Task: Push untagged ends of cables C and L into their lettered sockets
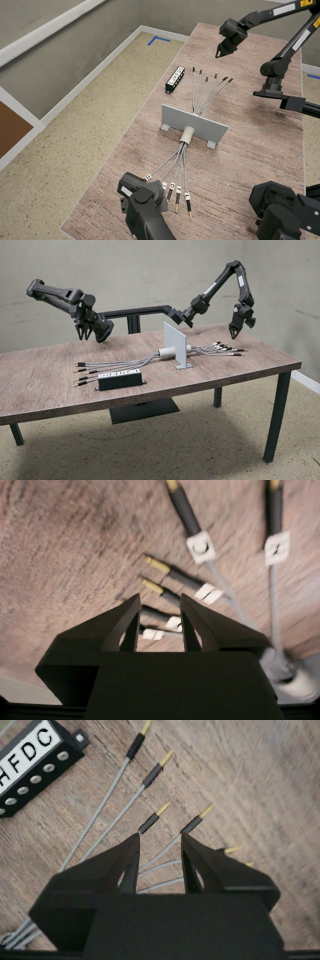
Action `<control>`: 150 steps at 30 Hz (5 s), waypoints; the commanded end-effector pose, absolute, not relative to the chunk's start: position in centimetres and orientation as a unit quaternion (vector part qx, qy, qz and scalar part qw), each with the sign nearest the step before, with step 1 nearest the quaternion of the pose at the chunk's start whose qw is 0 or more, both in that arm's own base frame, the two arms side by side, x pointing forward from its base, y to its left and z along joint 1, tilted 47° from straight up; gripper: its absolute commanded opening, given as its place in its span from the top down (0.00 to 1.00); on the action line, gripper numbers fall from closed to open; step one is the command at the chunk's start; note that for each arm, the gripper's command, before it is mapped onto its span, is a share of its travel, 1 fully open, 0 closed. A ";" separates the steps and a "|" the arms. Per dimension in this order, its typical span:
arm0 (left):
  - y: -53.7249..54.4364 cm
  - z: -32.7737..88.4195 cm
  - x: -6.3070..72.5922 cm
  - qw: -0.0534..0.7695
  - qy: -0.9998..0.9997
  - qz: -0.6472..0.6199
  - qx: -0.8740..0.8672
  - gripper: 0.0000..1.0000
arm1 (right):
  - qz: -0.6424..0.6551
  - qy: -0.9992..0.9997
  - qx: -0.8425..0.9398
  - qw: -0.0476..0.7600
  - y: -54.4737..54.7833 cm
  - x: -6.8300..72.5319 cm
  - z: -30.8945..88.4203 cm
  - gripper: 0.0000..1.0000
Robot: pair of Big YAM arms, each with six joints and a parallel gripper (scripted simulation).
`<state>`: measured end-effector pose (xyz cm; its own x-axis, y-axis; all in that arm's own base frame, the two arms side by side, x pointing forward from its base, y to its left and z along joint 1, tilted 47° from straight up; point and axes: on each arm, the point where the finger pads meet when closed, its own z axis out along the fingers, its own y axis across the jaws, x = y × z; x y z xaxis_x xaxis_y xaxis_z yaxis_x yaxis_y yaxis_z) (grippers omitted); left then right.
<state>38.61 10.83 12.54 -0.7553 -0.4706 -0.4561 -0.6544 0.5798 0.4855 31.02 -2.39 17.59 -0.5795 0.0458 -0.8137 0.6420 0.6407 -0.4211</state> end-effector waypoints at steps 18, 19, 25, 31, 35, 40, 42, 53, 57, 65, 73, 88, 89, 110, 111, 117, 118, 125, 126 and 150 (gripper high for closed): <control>9.3 9.0 31.9 -0.032 0.940 0.327 0.091 0.65 | -0.276 0.733 0.489 0.382 -7.5 35.1 12.0 0.65; 9.1 8.8 31.8 -0.035 0.938 0.326 0.114 0.65 | -0.272 0.730 0.500 0.378 -7.8 35.2 11.6 0.65; 9.2 7.8 30.9 -0.058 0.915 0.327 0.228 0.65 | -0.250 0.705 0.557 0.360 -9.3 35.9 9.7 0.65; 9.5 7.2 30.3 -0.075 0.892 0.329 0.300 0.65 | -0.236 0.691 0.587 0.350 -10.2 36.2 8.6 0.65; 9.3 6.7 29.9 -0.090 0.851 0.340 0.389 0.65 | -0.225 0.680 0.611 0.337 -10.9 36.6 7.6 0.65; 10.0 6.2 29.3 -0.114 0.807 0.351 0.462 0.65 | -0.227 0.686 0.610 0.324 -11.1 36.3 6.7 0.65; 10.7 6.1 28.7 -0.124 0.794 0.357 0.476 0.65 | -0.226 0.690 0.606 0.325 -10.7 36.4 6.7 0.65; 12.0 5.5 27.1 -0.134 0.789 0.372 0.470 0.65 | -0.223 0.688 0.607 0.330 -10.7 36.5 7.2 0.65; 12.0 5.4 27.6 -0.137 0.787 0.371 0.474 0.65 | -0.230 0.691 0.605 0.323 -10.8 35.7 6.8 0.65; 12.6 4.6 27.4 -0.140 0.787 0.368 0.476 0.65 | -0.231 0.688 0.608 0.322 -11.9 36.7 6.3 0.65; 13.5 3.6 27.4 -0.140 0.786 0.367 0.477 0.65 | -0.234 0.691 0.606 0.318 -12.8 36.5 5.1 0.65; 13.8 4.0 28.0 -0.132 0.788 0.373 0.472 0.82 | -0.224 0.690 0.603 0.330 -12.6 36.8 5.7 0.86; 13.8 4.0 28.0 -0.132 0.788 0.373 0.472 0.86 | -0.224 0.691 0.603 0.330 -12.6 36.8 5.7 0.86; 13.3 4.0 28.1 -0.131 0.786 0.373 0.475 0.95 | -0.220 0.690 0.605 0.332 -7.5 35.9 10.4 0.95; 13.3 4.0 28.1 -0.131 0.786 0.373 0.475 0.95 | -0.220 0.690 0.605 0.332 -6.9 35.7 11.0 0.95; 13.3 4.0 28.1 -0.131 0.786 0.373 0.475 0.95 | -0.226 0.696 0.598 0.326 -5.2 35.8 11.7 0.95; 13.3 4.0 28.1 -0.131 0.786 0.373 0.475 0.95 | -0.231 0.687 0.609 0.322 -6.3 35.8 11.6 0.95; 13.3 4.0 28.1 -0.131 0.786 0.373 0.475 0.95 | -0.229 0.692 0.604 0.322 -6.5 41.3 8.9 0.95; 13.3 4.0 28.1 -0.131 0.786 0.373 0.475 0.95 | -0.229 0.692 0.604 0.322 -6.6 42.1 8.4 0.95; 13.3 4.0 28.1 -0.131 0.786 0.373 0.475 0.95 | -0.283 0.799 0.458 0.267 -6.3 44.2 4.9 0.95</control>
<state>27.94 13.34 3.91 -0.5135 0.6482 0.5623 0.8458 0.2721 0.4589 44.52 -6.51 4.68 -0.2983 0.6311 -0.7160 0.9420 0.3154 -0.1144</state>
